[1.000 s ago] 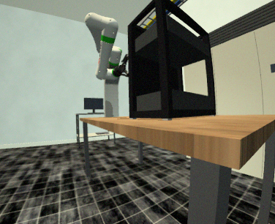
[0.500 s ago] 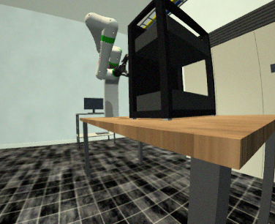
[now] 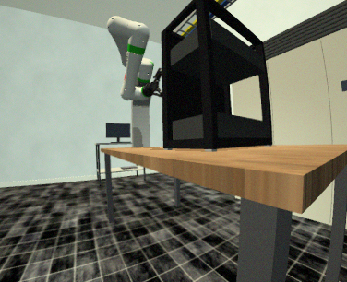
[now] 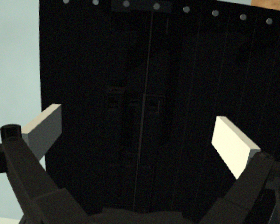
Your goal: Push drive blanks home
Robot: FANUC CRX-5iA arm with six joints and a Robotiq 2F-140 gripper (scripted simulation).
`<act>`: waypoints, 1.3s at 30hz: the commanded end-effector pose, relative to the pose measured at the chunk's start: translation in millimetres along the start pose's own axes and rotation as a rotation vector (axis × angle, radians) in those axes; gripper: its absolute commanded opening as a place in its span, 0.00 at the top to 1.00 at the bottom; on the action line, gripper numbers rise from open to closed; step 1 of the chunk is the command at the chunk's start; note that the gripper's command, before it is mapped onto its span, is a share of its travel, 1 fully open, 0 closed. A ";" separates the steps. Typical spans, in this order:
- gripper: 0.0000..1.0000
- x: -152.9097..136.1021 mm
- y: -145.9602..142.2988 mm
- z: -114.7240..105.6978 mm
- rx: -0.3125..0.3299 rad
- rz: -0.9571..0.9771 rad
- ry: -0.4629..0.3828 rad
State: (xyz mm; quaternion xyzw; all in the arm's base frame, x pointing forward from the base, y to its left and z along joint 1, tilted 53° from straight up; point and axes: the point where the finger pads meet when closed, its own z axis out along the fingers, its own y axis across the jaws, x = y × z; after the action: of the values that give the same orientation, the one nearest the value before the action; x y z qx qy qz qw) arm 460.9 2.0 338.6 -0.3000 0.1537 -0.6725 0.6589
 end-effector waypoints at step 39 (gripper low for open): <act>0.00 -46.0 3.4 25.9 0.000 0.002 0.003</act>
State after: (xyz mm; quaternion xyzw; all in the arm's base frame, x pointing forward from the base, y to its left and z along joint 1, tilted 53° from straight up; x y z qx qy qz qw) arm 477.2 51.5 347.3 -0.2987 0.1551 -0.6724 0.6592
